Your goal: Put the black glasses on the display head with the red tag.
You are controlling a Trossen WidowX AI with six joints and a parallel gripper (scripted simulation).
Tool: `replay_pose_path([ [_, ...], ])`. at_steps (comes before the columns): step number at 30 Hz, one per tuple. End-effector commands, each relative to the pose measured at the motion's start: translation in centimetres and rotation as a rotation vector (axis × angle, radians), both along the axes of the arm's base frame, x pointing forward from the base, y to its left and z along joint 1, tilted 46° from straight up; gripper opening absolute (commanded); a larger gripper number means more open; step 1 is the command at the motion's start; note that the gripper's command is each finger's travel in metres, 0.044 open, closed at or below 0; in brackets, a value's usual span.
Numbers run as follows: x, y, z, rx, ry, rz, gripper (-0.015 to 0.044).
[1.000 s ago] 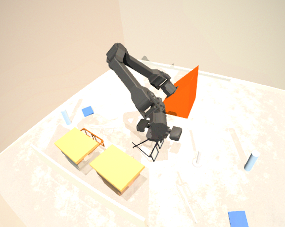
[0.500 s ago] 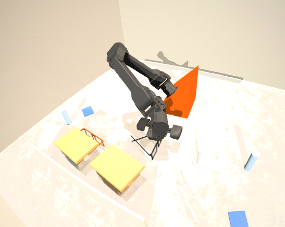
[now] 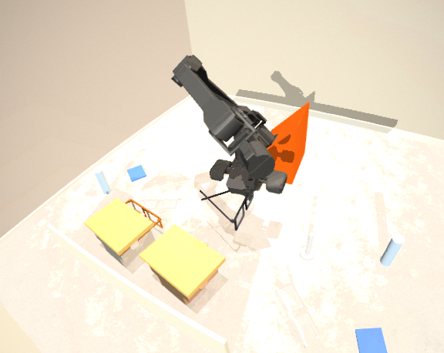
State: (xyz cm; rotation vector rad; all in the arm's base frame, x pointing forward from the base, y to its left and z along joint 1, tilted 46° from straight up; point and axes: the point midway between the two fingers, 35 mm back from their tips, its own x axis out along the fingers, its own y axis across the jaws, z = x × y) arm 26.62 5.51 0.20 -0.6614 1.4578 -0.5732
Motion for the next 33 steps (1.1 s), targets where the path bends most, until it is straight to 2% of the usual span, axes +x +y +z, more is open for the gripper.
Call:
replay_pose_path([
  [1, -0.1, 0.7, 0.7, 0.002, -0.006, -0.007, 0.0000],
  [10, 0.5, 2.9, -0.8, 0.002, 0.108, 0.107, 0.0000],
  [33, 0.0, 11.7, -9.1, -0.017, 0.577, 0.582, 0.0000],
])
